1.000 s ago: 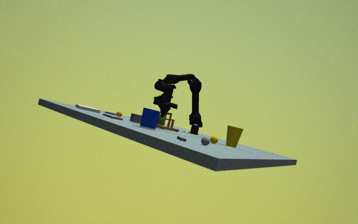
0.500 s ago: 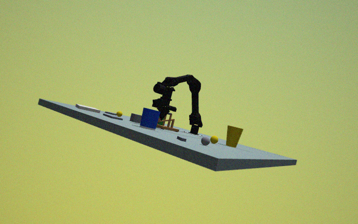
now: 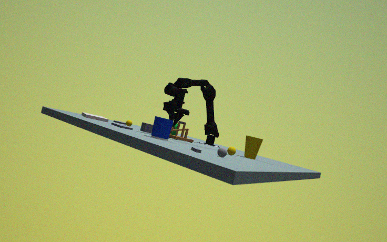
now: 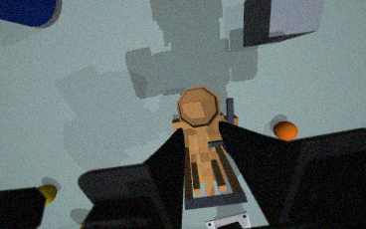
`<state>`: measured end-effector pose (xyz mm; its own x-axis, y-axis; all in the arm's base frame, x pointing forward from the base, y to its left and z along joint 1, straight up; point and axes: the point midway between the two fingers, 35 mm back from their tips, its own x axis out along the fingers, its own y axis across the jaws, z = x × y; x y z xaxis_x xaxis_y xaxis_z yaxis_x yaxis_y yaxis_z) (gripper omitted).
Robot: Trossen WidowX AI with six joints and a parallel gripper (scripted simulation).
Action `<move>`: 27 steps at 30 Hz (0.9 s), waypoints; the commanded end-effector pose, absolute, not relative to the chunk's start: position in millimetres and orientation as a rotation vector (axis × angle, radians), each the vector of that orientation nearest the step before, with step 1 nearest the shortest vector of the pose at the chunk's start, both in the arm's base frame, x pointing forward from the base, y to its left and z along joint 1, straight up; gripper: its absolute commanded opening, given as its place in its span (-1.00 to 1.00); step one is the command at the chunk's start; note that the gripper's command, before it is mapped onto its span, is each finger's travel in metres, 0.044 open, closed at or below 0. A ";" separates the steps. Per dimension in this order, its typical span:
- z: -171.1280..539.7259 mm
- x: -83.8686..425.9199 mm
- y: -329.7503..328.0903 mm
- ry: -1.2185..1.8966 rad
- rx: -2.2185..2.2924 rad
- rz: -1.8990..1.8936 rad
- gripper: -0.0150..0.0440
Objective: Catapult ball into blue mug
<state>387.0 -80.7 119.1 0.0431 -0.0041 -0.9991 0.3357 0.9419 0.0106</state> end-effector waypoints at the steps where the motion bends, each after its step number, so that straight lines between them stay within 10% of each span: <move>1: 116.2 383.0 -79.4 1.525 0.271 -0.264 0.40; 8: 168.3 384.0 -79.8 1.480 0.268 -0.264 1.00; 27: 174.3 290.9 -46.4 1.520 0.270 -0.268 1.00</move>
